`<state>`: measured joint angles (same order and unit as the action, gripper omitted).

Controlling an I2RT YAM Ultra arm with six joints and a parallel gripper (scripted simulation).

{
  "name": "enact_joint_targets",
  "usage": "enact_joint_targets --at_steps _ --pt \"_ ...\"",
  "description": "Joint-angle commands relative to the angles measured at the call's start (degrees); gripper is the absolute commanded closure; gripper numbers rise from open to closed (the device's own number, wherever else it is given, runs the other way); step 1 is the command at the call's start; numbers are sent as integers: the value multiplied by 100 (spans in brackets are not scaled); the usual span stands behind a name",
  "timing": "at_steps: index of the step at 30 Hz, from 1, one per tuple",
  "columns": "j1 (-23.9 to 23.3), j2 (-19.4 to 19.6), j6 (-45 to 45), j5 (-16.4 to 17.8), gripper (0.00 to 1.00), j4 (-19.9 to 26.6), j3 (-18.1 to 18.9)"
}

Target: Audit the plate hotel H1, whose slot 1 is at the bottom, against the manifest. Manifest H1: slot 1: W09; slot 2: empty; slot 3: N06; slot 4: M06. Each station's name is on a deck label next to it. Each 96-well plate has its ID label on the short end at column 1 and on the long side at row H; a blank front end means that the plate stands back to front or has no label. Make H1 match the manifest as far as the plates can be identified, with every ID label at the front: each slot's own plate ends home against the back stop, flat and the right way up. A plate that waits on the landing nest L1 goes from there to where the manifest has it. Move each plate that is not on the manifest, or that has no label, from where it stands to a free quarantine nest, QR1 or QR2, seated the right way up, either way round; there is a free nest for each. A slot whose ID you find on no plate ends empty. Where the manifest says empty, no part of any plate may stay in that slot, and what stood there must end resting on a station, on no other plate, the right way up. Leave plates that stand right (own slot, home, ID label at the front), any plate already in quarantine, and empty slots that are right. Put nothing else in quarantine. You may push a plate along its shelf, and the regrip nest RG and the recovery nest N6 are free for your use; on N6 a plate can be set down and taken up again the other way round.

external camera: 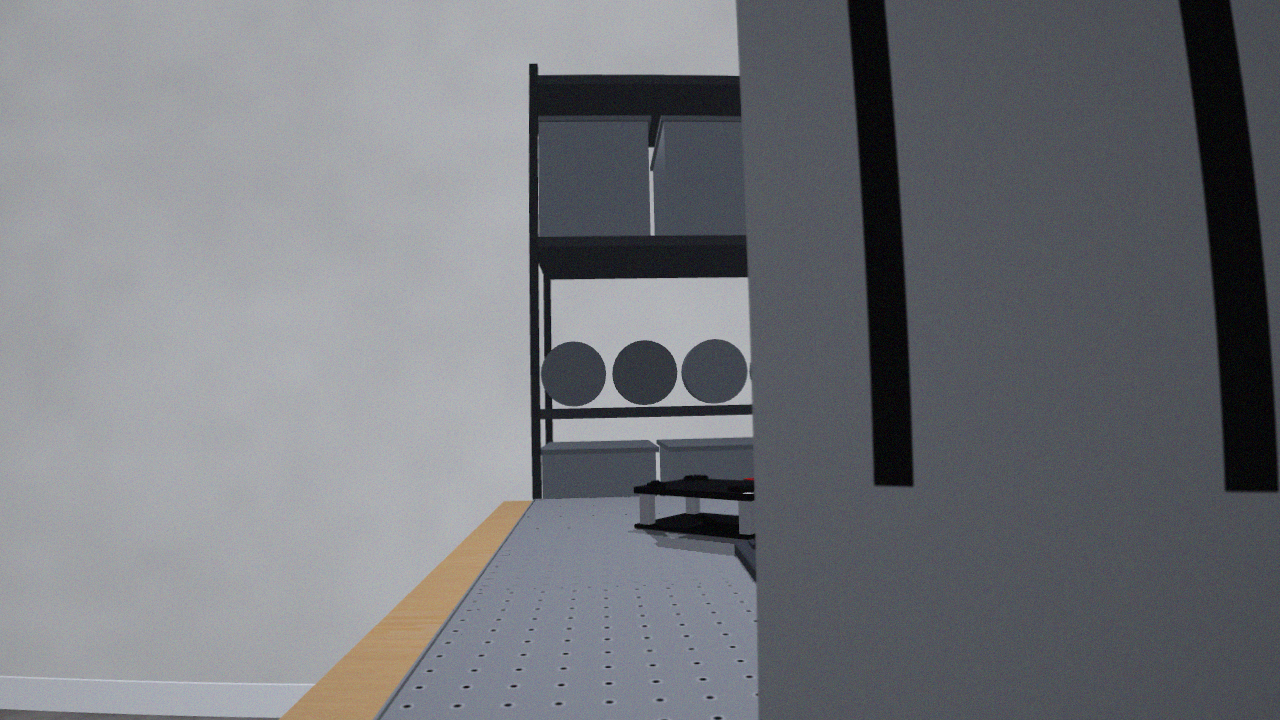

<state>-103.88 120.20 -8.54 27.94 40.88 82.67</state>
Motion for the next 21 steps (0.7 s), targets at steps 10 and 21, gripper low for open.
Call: enact_joint_targets --at_steps 10,21 --pt "-239 -389 -229 85 0 629 281" --pt "-404 -587 -415 110 0 1115 485"
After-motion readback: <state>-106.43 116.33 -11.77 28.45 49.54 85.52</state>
